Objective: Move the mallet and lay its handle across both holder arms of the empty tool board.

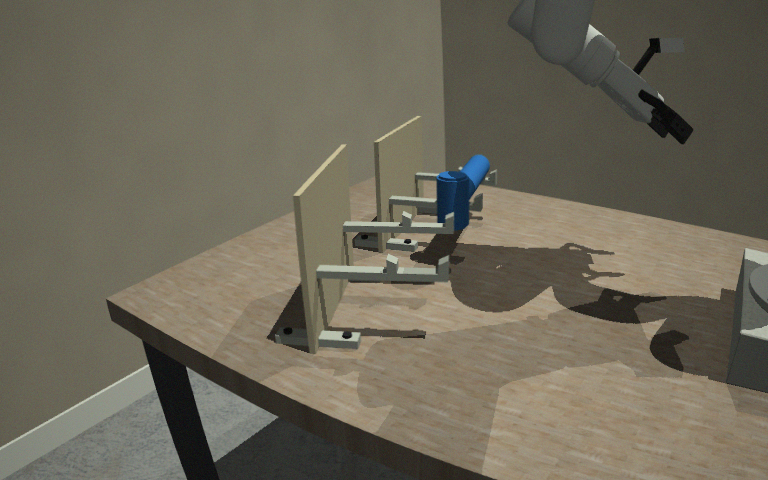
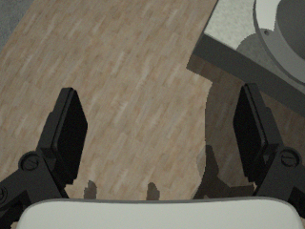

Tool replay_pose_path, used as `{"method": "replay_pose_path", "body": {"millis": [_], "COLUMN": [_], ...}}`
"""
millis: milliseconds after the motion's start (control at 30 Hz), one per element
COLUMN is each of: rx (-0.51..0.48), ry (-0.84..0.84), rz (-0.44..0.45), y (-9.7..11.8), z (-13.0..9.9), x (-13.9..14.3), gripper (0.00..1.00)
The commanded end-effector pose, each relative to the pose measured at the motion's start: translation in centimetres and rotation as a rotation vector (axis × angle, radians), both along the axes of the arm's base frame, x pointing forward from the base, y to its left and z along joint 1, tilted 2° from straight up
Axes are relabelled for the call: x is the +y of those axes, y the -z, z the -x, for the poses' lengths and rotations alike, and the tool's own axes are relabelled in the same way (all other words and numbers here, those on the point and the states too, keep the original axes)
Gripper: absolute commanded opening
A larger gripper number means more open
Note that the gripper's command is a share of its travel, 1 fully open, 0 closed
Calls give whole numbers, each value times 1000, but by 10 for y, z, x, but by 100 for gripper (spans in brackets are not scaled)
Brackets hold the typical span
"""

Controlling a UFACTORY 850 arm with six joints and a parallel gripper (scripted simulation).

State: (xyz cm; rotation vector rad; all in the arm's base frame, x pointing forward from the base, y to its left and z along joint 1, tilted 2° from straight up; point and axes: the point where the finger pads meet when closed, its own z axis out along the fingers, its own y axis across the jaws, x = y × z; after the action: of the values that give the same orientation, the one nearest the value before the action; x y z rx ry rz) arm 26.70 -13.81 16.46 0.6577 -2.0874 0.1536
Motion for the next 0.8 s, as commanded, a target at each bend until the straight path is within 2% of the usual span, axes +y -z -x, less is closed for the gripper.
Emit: {"method": "replay_pose_path", "body": {"millis": [0,467,533,567,767], "rx": [-74,-297,-297,-344,-432], "ry": [143,543,543,626,784], "rz": [46,168,168,194,241], "y": [4,15,15,17,22], "z": [-30,-115,-115,-133,-166], "x": [7,25,25,29,36], "gripper": [100,100,100,100,100]}}
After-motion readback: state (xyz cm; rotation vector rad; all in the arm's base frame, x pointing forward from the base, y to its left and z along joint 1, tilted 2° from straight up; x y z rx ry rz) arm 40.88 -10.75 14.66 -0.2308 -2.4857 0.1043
